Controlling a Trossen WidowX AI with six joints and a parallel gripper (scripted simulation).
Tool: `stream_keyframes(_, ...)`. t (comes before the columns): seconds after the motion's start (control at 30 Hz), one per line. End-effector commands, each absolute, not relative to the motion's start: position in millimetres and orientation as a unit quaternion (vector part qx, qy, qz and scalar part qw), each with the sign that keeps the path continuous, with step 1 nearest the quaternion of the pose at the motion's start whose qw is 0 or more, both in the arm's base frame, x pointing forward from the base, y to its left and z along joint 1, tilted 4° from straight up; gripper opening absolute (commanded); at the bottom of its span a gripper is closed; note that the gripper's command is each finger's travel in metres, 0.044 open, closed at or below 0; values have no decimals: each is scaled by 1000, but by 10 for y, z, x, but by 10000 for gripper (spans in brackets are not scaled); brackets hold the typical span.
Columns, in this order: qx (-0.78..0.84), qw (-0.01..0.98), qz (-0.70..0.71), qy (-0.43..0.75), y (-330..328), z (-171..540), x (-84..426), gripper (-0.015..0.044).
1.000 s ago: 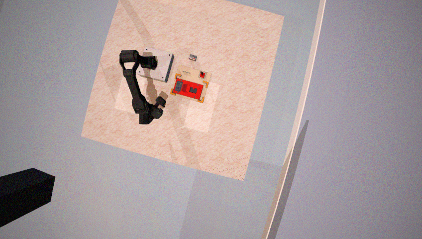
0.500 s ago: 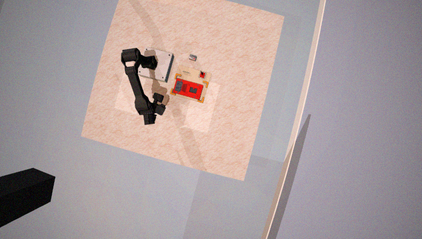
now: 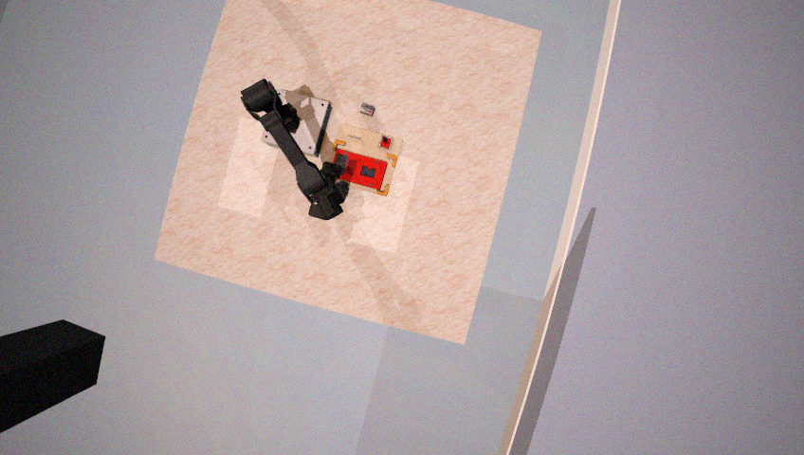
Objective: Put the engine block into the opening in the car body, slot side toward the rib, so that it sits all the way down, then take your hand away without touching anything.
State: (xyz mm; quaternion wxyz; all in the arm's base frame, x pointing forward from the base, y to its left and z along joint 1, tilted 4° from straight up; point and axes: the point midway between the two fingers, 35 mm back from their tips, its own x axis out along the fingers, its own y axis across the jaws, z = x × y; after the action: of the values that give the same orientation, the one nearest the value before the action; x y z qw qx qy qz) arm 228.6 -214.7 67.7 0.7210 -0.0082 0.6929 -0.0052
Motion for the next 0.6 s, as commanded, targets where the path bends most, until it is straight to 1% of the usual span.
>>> stream_keyframes(0.0,-19,718,-7,696,-1838,705,2484,440)
stream_keyframes(0.23,-2,727,-11,687,-1241,729,2793,440)
stream_keyframes(0.4,21,734,-11,679,-550,754,2955,440)
stream_keyframes(0.57,27,734,-9,679,158,770,2964,440)
